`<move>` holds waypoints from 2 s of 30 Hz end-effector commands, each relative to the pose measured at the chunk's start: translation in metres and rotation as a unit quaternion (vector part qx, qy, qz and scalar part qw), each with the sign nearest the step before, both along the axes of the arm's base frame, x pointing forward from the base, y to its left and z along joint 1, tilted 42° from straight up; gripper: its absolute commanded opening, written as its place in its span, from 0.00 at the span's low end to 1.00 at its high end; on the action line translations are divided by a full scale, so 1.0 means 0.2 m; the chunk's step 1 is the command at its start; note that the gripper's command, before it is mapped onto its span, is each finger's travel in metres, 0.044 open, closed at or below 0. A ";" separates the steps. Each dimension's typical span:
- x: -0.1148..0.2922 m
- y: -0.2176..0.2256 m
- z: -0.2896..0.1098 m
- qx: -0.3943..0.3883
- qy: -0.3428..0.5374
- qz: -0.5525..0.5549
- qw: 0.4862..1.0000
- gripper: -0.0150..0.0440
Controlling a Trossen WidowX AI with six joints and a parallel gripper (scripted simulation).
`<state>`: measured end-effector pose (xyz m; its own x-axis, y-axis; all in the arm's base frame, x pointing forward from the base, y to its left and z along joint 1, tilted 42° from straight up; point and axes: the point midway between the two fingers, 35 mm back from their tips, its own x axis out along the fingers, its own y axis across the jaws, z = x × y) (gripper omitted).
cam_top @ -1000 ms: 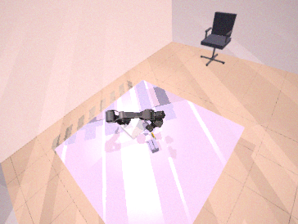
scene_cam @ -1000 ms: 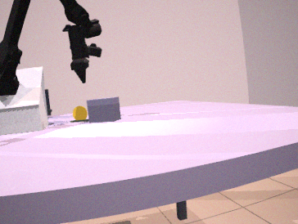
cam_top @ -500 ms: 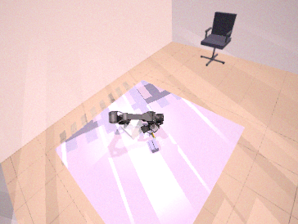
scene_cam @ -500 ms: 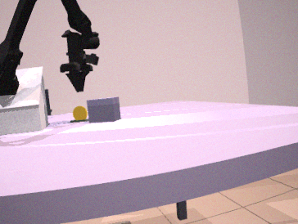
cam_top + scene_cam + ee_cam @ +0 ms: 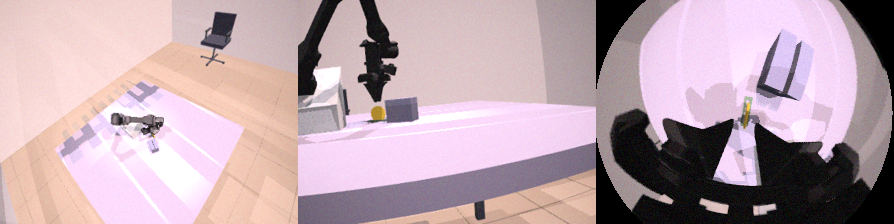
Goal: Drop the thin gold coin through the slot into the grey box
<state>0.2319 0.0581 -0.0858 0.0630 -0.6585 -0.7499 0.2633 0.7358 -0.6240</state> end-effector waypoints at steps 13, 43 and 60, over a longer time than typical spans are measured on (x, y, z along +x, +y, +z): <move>0.00 -0.09 -0.10 -0.004 0.004 0.001 1.000 0.53; 0.00 -0.21 -0.22 -0.006 0.004 0.001 1.000 0.28; 0.01 -0.15 -0.16 -0.004 0.004 0.001 1.000 0.25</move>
